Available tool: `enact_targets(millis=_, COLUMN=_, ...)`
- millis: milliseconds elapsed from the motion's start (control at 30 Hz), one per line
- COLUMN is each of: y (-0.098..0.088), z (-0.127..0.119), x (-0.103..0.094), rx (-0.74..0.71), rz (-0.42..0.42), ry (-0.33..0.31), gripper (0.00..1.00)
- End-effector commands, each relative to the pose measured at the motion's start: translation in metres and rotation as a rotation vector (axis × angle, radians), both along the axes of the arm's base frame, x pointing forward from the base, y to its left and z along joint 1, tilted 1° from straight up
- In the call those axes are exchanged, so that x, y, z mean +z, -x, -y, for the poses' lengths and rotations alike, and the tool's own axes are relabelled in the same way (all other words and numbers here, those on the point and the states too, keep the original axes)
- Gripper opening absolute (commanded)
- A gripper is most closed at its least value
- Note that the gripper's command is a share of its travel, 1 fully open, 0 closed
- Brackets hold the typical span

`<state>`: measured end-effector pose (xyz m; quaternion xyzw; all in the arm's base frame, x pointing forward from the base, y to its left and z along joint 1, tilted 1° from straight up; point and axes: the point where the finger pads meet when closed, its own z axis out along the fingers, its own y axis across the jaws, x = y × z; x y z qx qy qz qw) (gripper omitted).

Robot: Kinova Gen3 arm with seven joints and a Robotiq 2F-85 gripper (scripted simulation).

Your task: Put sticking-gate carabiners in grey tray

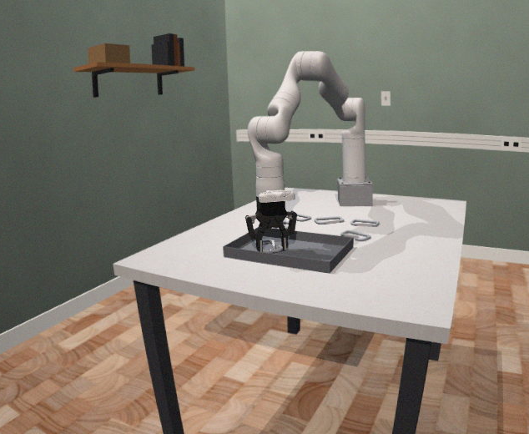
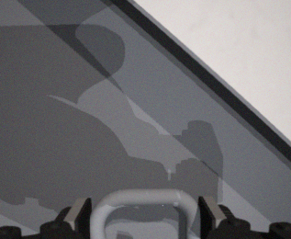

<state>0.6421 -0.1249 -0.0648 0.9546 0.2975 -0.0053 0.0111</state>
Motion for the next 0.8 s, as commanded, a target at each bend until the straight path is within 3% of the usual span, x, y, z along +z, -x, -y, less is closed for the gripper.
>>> enact_targets(millis=0, y=-0.0025, z=0.0000, x=-0.0004, rx=0.009, rz=0.007, ry=-0.002, gripper=0.00)
enact_targets(millis=767, y=-0.0023, z=-0.0003, x=-0.0025, rx=0.009, rz=0.007, ry=0.000, gripper=0.00)
